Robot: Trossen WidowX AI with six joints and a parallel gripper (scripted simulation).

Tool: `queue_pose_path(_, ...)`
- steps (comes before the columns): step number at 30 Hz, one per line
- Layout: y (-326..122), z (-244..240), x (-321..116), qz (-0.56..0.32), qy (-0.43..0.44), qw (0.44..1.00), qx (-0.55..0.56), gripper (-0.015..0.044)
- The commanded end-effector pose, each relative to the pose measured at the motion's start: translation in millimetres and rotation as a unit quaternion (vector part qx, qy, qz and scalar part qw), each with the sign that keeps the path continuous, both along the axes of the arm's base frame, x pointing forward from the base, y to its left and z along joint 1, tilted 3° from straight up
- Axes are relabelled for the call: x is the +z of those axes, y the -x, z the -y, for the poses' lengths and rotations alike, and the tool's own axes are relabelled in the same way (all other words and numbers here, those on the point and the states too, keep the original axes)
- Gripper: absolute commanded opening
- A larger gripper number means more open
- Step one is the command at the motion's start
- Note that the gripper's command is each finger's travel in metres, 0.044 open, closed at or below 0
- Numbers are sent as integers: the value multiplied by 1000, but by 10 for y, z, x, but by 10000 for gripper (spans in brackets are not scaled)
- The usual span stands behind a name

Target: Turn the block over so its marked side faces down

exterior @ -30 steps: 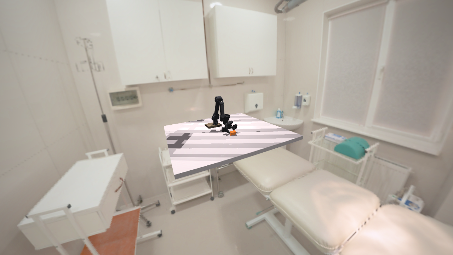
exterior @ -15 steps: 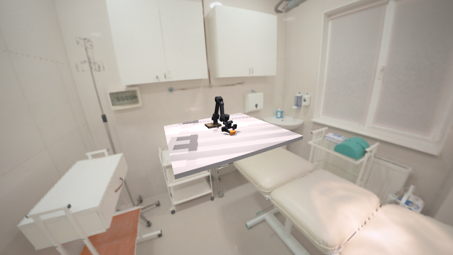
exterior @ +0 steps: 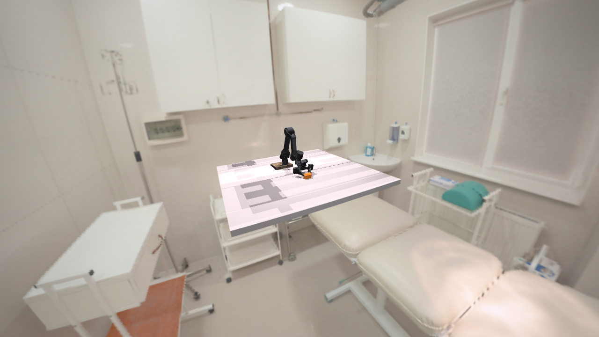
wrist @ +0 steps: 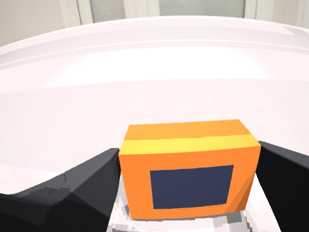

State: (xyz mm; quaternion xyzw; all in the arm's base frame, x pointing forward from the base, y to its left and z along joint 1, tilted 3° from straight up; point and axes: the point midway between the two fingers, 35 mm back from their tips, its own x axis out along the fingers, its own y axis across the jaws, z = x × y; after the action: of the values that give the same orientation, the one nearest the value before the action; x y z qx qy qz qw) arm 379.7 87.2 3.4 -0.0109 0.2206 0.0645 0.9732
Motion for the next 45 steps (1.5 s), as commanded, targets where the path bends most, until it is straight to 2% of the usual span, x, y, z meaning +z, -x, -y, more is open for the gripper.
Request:
queue_pose_path(1,3,4,-4,0,3,1000,0,420)
queue_pose_path(2,3,4,-4,0,3,1000,0,440)
queue_pose_path(36,-4,2,-5,-3,3,1000,0,440)
queue_pose_path(45,-98,-33,251,-161,25,987,2,440)
